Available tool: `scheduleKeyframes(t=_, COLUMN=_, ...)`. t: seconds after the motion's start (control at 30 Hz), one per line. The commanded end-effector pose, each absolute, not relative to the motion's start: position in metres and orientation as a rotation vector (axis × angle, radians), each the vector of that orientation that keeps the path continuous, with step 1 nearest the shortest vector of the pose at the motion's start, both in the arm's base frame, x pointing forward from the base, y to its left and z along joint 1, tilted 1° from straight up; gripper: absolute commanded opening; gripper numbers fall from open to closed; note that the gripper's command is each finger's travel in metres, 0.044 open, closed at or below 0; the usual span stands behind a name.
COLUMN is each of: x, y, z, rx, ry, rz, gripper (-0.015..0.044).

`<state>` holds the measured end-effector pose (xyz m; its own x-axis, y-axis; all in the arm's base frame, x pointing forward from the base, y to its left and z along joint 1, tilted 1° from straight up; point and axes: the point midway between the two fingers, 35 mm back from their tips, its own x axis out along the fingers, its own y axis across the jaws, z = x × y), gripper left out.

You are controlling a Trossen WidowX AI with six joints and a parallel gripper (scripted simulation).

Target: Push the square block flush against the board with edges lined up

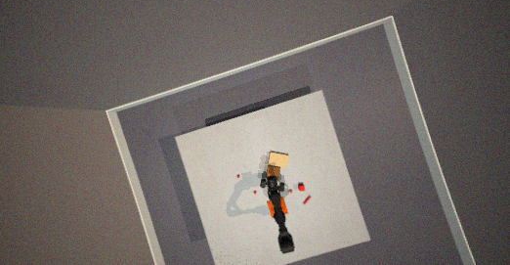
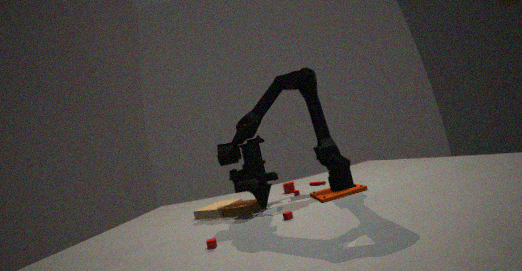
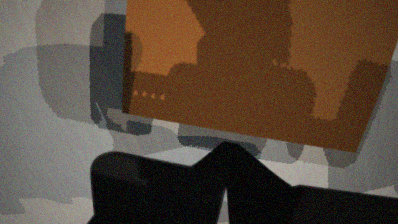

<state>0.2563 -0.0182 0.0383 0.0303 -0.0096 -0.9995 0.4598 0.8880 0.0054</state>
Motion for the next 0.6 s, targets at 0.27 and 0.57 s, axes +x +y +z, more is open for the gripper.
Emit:
scheduleKeyframes(t=0.27, x=0.274, y=-0.026, z=0.042, rx=0.369, ry=1.495, rz=-0.373, gripper=0.0000)
scheduleKeyframes(t=0.57, x=0.285, y=-0.031, z=0.043, rx=0.369, ry=1.494, rz=-0.374, gripper=0.0000)
